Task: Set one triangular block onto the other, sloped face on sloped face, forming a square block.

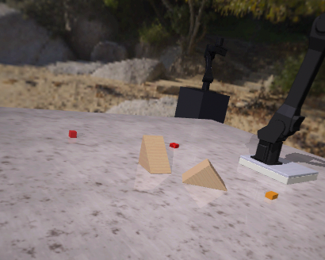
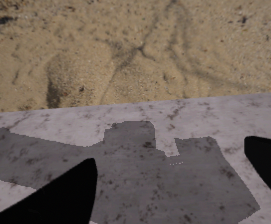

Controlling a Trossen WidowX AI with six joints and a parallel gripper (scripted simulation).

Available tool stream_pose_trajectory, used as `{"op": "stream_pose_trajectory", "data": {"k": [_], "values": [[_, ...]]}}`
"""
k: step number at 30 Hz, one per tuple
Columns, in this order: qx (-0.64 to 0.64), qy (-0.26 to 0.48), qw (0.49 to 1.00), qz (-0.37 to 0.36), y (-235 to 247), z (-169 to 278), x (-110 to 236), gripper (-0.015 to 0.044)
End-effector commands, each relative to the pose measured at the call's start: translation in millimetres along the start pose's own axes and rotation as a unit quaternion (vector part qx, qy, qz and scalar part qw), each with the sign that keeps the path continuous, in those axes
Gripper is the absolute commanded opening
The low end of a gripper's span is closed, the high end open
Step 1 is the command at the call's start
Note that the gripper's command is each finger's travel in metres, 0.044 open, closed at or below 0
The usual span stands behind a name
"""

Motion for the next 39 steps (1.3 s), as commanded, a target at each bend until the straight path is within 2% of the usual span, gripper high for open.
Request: {"op": "stream_pose_trajectory", "data": {"k": [1, 6, 12, 18, 24, 32, 34, 39], "values": [[-0.001, 0.005, 1.000, 0.003, -0.1, 1.7, 1.3, 0.0426], [-0.040, 0.140, 0.987, 0.061, 3.5, 45.5, 38.3, 0.0440], [-0.108, 0.322, 0.934, 0.110, 26.3, 100.2, 95.7, 0.0440], [-0.186, 0.486, 0.846, 0.118, 68.8, 141.3, 153.8, 0.0440], [-0.268, 0.622, 0.731, 0.086, 126.1, 164.4, 205.8, 0.0440], [-0.368, 0.744, 0.558, -0.012, 209.6, 165.4, 256.3, 0.0440], [-0.375, 0.751, 0.543, -0.022, 216.4, 164.1, 259.4, 0.0440], [-0.375, 0.751, 0.543, -0.022, 216.4, 164.1, 259.4, 0.0440]]}}
Point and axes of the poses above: the point midway between the two fingers, 35 mm back from their tips, its own x axis back along the fingers, its own y axis across the jaws, z = x × y, the point moved 6 cm from there along x, back along the fingers, and after that the axes turned 5 degrees about x, right-handed, at the moved point
